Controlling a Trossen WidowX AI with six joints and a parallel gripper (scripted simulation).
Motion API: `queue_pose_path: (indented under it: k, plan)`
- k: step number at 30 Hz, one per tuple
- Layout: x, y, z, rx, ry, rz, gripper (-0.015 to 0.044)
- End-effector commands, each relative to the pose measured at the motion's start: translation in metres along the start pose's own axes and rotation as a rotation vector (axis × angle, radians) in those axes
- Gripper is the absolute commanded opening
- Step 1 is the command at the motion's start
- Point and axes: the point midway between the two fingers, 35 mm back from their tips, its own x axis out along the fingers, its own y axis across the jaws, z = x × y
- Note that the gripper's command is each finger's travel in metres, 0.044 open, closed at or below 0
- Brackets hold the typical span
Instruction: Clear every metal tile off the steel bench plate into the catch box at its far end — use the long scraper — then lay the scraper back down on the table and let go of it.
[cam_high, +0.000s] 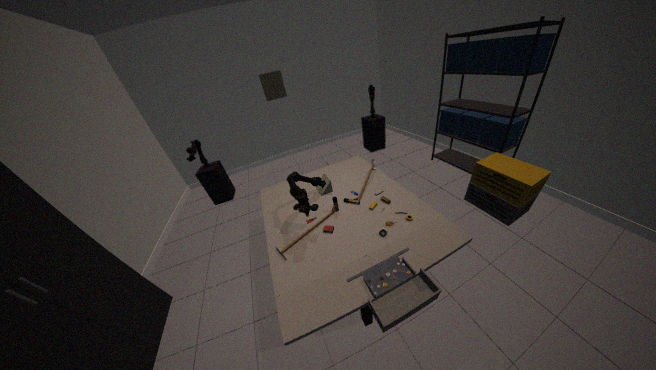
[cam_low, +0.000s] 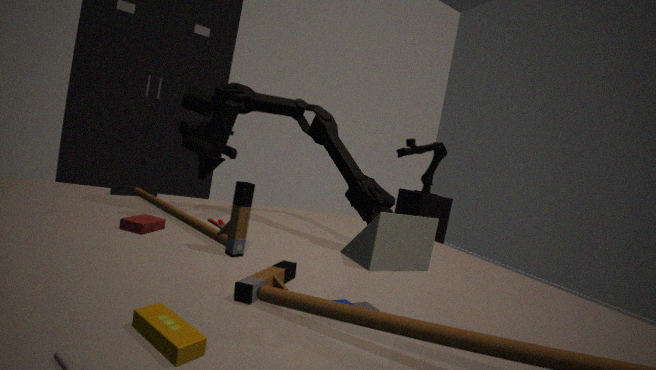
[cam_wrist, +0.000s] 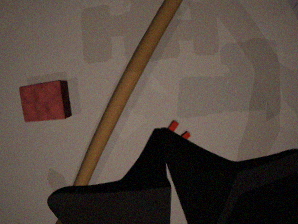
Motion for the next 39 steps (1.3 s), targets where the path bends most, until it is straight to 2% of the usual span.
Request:
queue_pose_path:
  k: [1,39]
  plan:
    - [0.01,0.0,-0.003,-0.007,0.007,0.001,0.0]
    - [0.082,-0.006,-0.023,-0.003,-0.003,-0.007,0.0]
